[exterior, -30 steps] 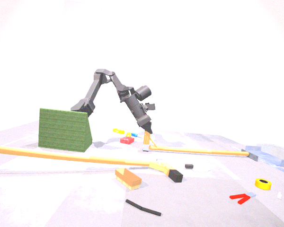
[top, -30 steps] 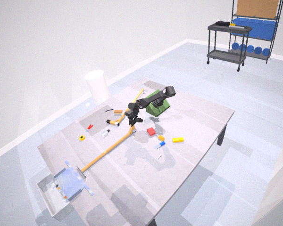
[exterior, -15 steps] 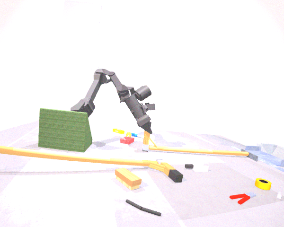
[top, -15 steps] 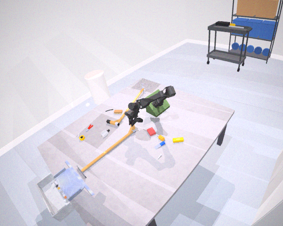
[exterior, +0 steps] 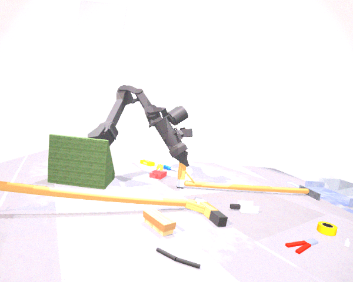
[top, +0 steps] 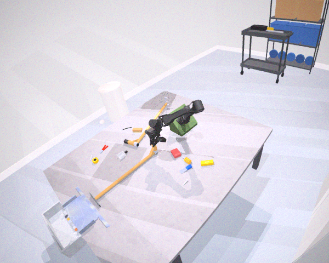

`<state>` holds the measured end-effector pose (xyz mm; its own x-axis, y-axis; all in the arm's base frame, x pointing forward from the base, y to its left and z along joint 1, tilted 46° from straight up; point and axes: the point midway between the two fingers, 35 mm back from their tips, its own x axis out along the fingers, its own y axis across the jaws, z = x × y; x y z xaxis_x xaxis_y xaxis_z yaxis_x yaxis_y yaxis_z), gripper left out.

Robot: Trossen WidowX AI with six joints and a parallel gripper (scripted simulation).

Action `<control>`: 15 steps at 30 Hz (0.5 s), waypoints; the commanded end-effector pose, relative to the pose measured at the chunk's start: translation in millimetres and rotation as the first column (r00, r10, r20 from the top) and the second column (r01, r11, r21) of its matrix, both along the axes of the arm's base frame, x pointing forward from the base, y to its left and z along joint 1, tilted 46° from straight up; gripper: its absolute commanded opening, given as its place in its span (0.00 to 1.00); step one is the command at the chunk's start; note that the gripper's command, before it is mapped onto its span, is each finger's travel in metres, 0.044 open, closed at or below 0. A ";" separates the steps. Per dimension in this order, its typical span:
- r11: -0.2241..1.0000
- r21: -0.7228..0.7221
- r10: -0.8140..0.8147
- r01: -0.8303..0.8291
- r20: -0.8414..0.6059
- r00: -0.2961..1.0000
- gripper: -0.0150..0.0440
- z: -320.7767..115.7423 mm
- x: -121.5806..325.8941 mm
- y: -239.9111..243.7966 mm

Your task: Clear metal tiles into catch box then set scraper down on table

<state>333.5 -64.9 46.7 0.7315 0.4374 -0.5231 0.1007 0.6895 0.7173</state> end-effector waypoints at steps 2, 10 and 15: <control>1.000 0.000 0.000 0.000 0.000 1.000 0.34 0.0 0.0 0.0; 1.000 0.000 0.000 0.000 0.000 1.000 0.70 0.0 0.0 0.0; 1.000 0.000 0.000 0.000 0.000 1.000 0.92 0.0 0.0 0.0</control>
<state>333.5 -64.9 46.5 0.7312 0.4381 -0.5229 0.0999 0.6895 0.7174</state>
